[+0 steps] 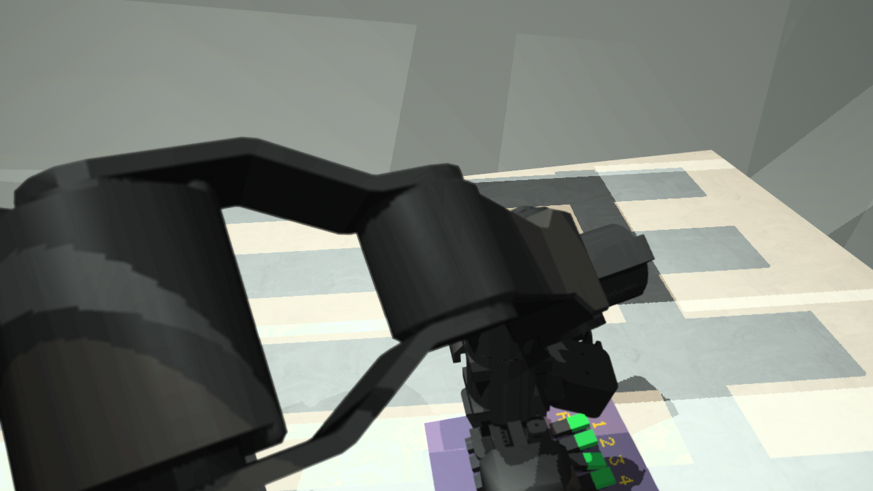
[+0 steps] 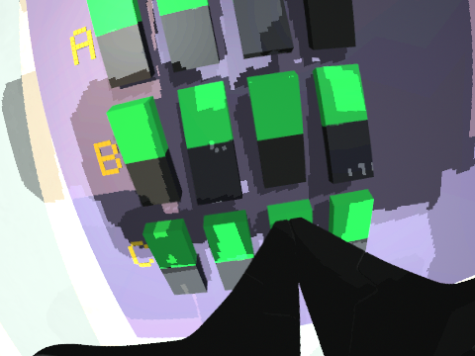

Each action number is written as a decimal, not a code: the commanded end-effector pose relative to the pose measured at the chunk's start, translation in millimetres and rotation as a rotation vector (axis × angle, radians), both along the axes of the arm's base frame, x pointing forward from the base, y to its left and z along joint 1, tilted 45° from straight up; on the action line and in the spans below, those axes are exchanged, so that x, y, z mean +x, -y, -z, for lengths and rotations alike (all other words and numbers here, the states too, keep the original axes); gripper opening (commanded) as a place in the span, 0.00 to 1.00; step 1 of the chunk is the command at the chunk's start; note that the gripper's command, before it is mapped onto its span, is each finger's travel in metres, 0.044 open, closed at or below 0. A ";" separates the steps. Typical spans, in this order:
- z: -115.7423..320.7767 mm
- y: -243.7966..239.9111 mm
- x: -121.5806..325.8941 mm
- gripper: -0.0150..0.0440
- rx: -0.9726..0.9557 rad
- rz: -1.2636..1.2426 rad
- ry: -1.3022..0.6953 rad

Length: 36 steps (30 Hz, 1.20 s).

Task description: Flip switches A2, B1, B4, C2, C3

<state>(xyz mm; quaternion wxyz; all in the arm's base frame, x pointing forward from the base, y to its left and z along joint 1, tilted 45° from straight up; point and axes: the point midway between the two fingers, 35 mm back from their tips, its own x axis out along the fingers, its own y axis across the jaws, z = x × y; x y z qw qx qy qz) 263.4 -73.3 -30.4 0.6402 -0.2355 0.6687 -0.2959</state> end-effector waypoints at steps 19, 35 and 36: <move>1.8 2.9 0.1 0.25 -0.006 -0.003 -0.001; -43.7 -46.5 14.0 0.25 -0.005 -0.022 0.018; -43.3 -49.1 22.4 0.25 -0.005 -0.022 0.019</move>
